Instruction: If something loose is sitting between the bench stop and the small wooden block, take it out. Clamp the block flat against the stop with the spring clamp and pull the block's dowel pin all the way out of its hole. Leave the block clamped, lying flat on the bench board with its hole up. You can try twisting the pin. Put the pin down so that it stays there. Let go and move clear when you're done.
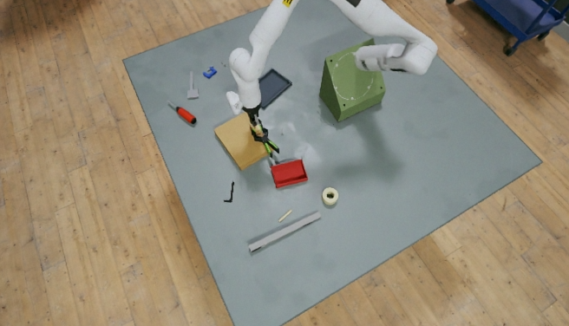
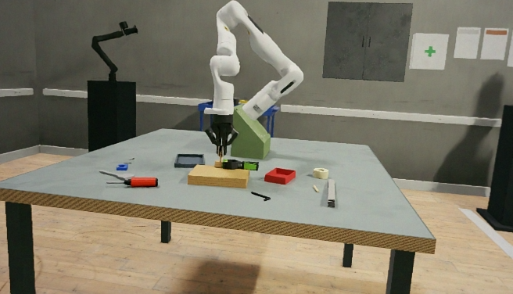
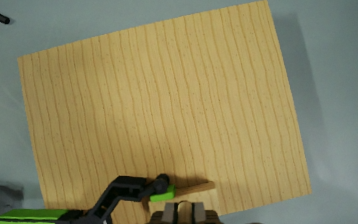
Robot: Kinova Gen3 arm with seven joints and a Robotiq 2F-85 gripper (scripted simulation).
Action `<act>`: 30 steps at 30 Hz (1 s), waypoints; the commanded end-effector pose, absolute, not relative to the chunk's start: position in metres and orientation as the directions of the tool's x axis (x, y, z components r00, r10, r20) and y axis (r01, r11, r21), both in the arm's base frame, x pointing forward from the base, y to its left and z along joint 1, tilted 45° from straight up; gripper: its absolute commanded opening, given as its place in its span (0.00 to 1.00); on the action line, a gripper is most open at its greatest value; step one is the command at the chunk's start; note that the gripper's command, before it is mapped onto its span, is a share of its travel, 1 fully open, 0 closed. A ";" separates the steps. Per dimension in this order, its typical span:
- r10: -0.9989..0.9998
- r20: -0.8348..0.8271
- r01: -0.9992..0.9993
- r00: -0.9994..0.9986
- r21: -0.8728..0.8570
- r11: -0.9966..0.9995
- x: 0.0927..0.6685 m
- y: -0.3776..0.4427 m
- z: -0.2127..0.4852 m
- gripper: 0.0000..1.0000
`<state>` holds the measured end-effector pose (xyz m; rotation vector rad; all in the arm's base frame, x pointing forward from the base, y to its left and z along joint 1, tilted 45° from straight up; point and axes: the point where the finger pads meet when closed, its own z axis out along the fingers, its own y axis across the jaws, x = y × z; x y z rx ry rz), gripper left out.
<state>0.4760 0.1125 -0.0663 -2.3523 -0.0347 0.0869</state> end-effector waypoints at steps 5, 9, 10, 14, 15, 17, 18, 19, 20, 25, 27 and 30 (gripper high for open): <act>0.087 -0.014 0.051 0.996 -0.710 -0.702 0.477 0.112 -0.066 0.10; 0.096 -0.005 0.064 0.995 -0.710 -0.701 0.477 0.112 -0.066 0.10; 0.100 -0.001 0.070 0.995 -0.710 -0.700 0.477 0.112 -0.066 0.10; 0.118 0.017 0.095 0.993 -0.710 -0.698 0.477 0.112 -0.066 0.10; 0.122 0.022 0.101 0.992 -0.710 -0.697 0.477 0.112 -0.066 0.10; 0.131 0.030 0.113 0.991 -0.710 -0.695 0.477 0.112 -0.066 0.10; 0.135 0.035 0.120 0.990 -0.710 -0.694 0.477 0.112 -0.066 0.10; 0.139 0.039 0.126 0.989 -0.709 -0.694 0.477 0.112 -0.066 0.10; 0.143 0.044 0.132 0.989 -0.709 -0.693 0.477 0.112 -0.066 0.10; 0.156 0.057 0.150 0.986 -0.708 -0.690 0.477 0.111 -0.066 0.10; 0.164 0.065 0.162 0.984 -0.707 -0.688 0.477 0.111 -0.066 0.10; 0.177 0.078 0.179 0.981 -0.706 -0.685 0.477 0.111 -0.066 0.10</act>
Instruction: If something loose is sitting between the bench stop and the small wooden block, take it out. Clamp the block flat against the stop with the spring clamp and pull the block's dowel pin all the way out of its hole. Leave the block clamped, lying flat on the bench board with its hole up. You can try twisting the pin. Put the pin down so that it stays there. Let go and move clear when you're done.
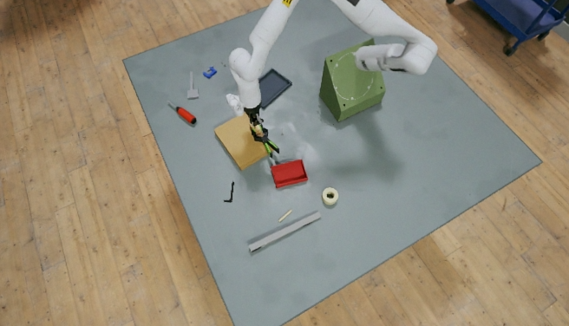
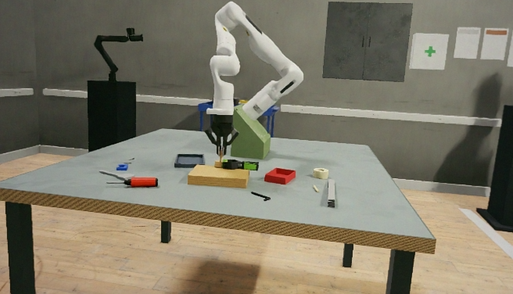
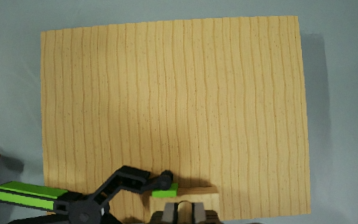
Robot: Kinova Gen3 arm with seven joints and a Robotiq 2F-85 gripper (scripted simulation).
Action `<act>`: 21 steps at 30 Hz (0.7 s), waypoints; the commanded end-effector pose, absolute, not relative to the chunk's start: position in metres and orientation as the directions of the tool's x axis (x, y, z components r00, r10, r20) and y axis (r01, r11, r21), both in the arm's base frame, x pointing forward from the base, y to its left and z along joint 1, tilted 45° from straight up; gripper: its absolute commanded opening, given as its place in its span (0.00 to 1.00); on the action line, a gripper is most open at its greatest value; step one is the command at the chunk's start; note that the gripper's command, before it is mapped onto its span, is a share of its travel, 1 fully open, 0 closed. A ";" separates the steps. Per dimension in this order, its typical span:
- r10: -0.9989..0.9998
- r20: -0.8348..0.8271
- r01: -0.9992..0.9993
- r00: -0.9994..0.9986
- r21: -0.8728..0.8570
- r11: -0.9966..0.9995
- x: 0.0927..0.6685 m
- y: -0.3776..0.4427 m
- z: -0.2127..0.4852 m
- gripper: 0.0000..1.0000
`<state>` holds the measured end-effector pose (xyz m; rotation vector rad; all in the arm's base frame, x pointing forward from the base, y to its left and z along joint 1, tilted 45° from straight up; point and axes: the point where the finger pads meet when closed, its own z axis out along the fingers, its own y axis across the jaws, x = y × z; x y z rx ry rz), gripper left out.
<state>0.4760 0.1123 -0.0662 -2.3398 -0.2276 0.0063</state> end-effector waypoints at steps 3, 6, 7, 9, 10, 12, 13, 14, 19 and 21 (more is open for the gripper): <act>0.189 0.090 0.197 0.978 -0.705 -0.682 0.477 0.111 -0.066 0.10; 0.201 0.103 0.214 0.974 -0.703 -0.678 0.477 0.111 -0.066 0.10; 0.205 0.107 0.220 0.973 -0.702 -0.677 0.477 0.111 -0.066 0.10; 0.213 0.115 0.231 0.970 -0.701 -0.675 0.477 0.111 -0.066 0.10; 0.217 0.119 0.237 0.969 -0.700 -0.673 0.477 0.111 -0.066 0.10; 0.217 0.119 0.237 0.969 -0.700 -0.673 0.477 0.111 -0.066 0.10; 0.221 0.123 0.242 0.968 -0.700 -0.672 0.477 0.111 -0.066 0.10; 0.224 0.127 0.248 0.966 -0.699 -0.671 0.477 0.111 -0.066 0.10; 0.243 0.147 0.275 0.959 -0.695 -0.664 0.477 0.111 -0.066 0.10; 0.251 0.155 0.286 0.956 -0.693 -0.661 0.477 0.111 -0.066 0.10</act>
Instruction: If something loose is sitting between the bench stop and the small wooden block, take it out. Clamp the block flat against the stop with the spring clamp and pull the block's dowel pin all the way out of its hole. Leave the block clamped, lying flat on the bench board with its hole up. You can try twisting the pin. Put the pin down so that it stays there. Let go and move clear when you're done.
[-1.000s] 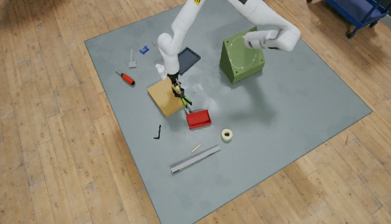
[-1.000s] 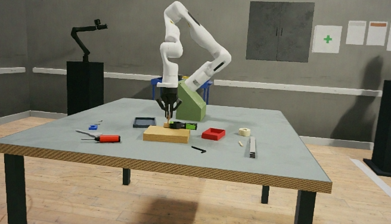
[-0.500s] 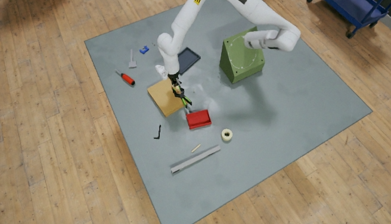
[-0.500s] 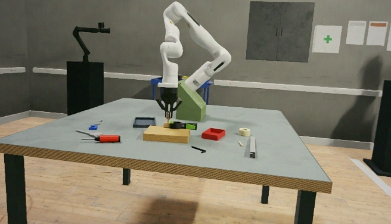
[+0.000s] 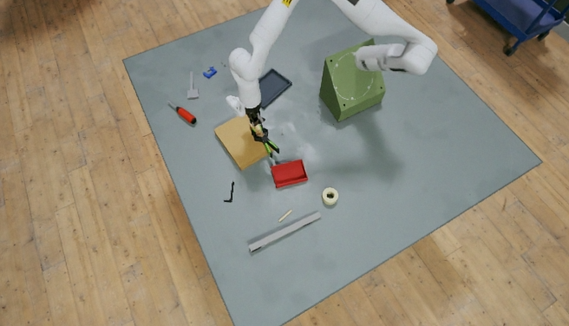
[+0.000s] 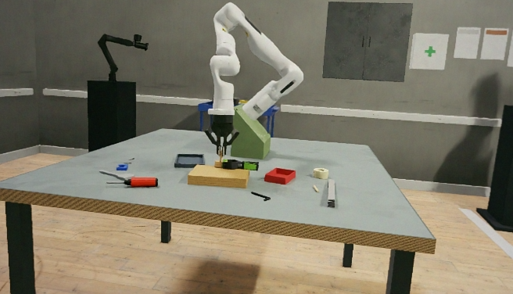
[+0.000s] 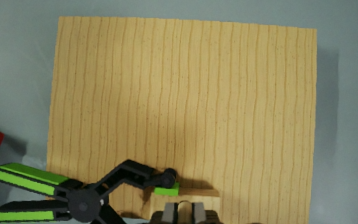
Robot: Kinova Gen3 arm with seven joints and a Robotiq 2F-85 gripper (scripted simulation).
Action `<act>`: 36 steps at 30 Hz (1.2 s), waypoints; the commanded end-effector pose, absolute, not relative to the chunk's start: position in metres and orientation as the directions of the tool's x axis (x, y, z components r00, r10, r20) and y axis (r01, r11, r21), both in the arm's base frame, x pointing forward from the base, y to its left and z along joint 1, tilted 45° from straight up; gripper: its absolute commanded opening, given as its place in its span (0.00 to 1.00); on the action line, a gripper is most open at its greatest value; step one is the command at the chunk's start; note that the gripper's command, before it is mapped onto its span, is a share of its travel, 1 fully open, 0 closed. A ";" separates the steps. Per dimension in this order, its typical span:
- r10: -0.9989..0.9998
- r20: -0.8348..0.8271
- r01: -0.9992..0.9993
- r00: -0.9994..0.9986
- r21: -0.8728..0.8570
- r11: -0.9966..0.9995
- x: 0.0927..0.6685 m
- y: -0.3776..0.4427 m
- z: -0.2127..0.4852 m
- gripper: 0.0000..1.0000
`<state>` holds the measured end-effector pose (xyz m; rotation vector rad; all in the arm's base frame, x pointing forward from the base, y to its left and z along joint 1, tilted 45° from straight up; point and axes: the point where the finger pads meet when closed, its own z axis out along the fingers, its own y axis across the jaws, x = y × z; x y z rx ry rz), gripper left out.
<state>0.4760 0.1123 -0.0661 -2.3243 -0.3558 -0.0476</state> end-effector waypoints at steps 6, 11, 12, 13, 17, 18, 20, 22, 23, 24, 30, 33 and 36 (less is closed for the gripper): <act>0.273 0.178 0.318 0.945 -0.688 -0.653 0.477 0.111 -0.066 0.10; 0.284 0.189 0.333 0.940 -0.685 -0.648 0.477 0.111 -0.066 0.10; 0.287 0.193 0.338 0.938 -0.684 -0.647 0.477 0.111 -0.066 0.10; 0.291 0.197 0.344 0.936 -0.683 -0.645 0.477 0.111 -0.066 0.10; 0.304 0.211 0.364 0.929 -0.678 -0.639 0.477 0.111 -0.066 0.10; 0.308 0.215 0.369 0.927 -0.677 -0.637 0.477 0.111 -0.066 0.10; 0.315 0.222 0.378 0.923 -0.675 -0.634 0.477 0.111 -0.066 0.10; 0.321 0.229 0.388 0.919 -0.672 -0.630 0.477 0.111 -0.066 0.10; 0.325 0.233 0.393 0.917 -0.671 -0.629 0.477 0.111 -0.066 0.10; 0.325 0.233 0.393 0.917 -0.671 -0.629 0.477 0.111 -0.066 0.10; 0.341 0.250 0.417 0.906 -0.665 -0.620 0.477 0.111 -0.066 0.10; 0.350 0.260 0.431 0.900 -0.661 -0.615 0.477 0.111 -0.066 0.10; 0.360 0.270 0.444 0.893 -0.657 -0.609 0.477 0.111 -0.065 0.10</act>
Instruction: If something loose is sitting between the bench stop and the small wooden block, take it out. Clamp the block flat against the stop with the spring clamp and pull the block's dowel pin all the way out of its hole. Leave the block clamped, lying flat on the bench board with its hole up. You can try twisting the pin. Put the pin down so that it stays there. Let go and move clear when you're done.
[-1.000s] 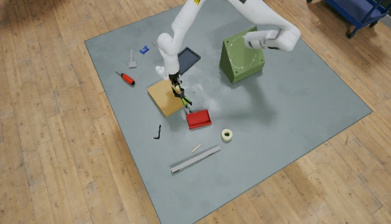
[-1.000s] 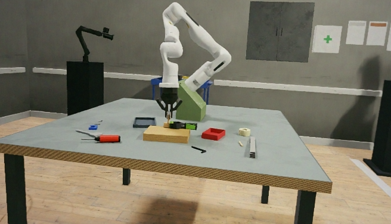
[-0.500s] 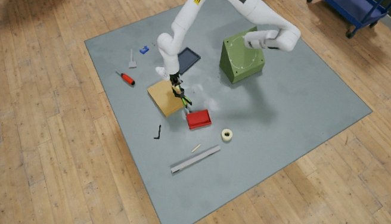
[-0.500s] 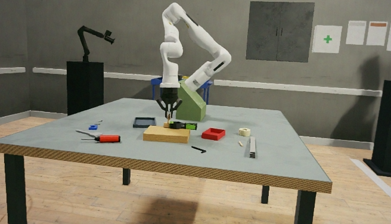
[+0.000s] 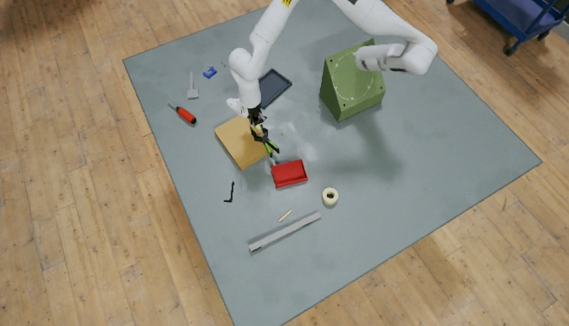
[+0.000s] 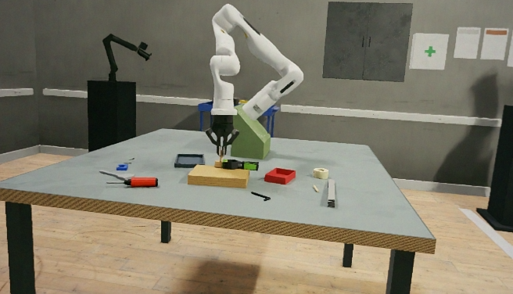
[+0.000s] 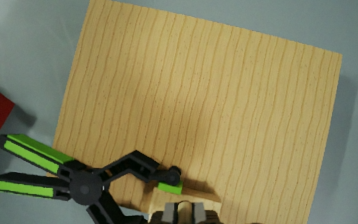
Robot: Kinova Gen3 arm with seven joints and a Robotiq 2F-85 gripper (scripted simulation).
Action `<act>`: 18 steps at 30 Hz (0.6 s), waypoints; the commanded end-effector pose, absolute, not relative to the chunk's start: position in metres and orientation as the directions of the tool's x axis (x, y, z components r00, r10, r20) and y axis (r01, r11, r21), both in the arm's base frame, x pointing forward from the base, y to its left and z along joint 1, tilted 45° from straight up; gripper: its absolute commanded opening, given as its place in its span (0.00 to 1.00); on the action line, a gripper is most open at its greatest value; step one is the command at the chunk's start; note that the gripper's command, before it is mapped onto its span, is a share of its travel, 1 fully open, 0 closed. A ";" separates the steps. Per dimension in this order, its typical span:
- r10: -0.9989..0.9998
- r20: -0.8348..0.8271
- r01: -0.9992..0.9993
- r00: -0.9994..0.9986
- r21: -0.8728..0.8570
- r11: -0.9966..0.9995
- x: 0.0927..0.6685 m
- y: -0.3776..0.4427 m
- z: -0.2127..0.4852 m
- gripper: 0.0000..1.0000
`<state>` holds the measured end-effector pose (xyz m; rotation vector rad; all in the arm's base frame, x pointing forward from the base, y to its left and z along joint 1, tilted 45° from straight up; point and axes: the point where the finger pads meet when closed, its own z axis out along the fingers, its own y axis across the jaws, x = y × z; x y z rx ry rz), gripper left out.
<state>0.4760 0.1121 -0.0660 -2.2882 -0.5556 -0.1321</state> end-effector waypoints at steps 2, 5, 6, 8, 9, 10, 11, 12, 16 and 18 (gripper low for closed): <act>0.366 0.277 0.453 0.888 -0.654 -0.605 0.477 0.111 -0.065 0.10; 0.372 0.284 0.462 0.884 -0.651 -0.602 0.477 0.111 -0.065 0.10; 0.372 0.284 0.462 0.884 -0.651 -0.602 0.477 0.111 -0.065 0.10; 0.378 0.290 0.471 0.879 -0.648 -0.598 0.477 0.111 -0.065 0.10; 0.381 0.293 0.475 0.877 -0.647 -0.596 0.477 0.111 -0.065 0.10; 0.384 0.296 0.480 0.875 -0.646 -0.594 0.477 0.111 -0.065 0.10; 0.387 0.300 0.484 0.872 -0.644 -0.592 0.477 0.111 -0.065 0.10; 0.390 0.303 0.488 0.870 -0.643 -0.590 0.477 0.111 -0.065 0.10; 0.401 0.315 0.505 0.860 -0.637 -0.583 0.477 0.111 -0.065 0.10; 0.407 0.321 0.513 0.855 -0.634 -0.579 0.477 0.111 -0.065 0.10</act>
